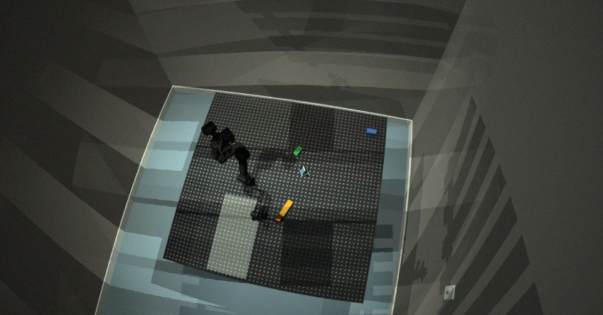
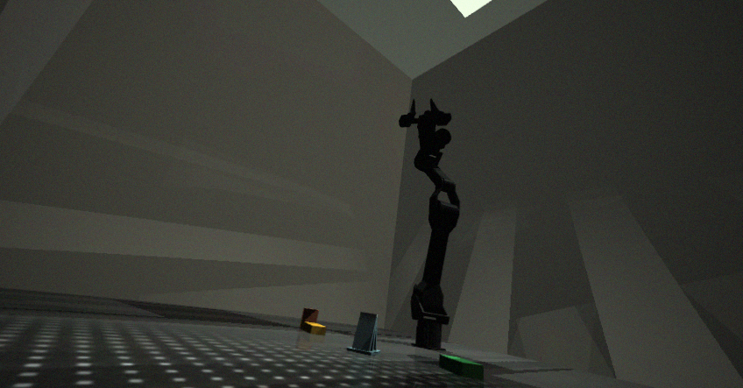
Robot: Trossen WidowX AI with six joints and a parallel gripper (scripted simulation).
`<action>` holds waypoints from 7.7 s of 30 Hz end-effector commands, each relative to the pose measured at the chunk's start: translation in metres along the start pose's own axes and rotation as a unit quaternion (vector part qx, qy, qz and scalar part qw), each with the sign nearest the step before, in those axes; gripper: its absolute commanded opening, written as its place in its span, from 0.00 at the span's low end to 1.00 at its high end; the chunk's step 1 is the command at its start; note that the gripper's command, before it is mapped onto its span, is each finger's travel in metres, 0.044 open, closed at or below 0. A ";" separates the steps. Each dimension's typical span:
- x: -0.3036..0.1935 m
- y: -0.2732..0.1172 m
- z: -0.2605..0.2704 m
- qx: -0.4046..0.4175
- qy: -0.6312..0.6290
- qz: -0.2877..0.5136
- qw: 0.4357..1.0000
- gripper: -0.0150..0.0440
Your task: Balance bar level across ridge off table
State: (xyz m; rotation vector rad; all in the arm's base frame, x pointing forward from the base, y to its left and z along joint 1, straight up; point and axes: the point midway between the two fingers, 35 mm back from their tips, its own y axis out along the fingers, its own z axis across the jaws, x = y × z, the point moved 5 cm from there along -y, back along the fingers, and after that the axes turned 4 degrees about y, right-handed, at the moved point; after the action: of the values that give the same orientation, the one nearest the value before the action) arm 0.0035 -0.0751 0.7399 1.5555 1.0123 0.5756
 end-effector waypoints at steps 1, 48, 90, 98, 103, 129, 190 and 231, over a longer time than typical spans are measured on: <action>-0.026 -0.005 0.011 0.003 0.013 0.050 0.999 0.79; -0.114 -0.140 0.298 0.371 0.192 0.401 0.815 0.79; 0.127 -0.399 0.415 0.946 0.111 0.089 0.291 0.79; 0.167 -0.435 0.385 0.984 0.077 -0.051 0.156 0.79; 0.170 -0.438 0.382 0.985 0.074 -0.063 0.144 0.79; 0.184 -0.519 0.406 0.985 0.074 -0.063 0.144 0.79; 0.177 -0.473 0.398 0.985 0.075 -0.062 0.144 0.25; 0.238 -0.415 0.385 0.986 0.090 0.020 0.137 0.25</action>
State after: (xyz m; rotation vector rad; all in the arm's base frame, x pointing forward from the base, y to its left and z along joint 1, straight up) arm 0.3097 -0.0892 0.2092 3.5650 1.9564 -1.8491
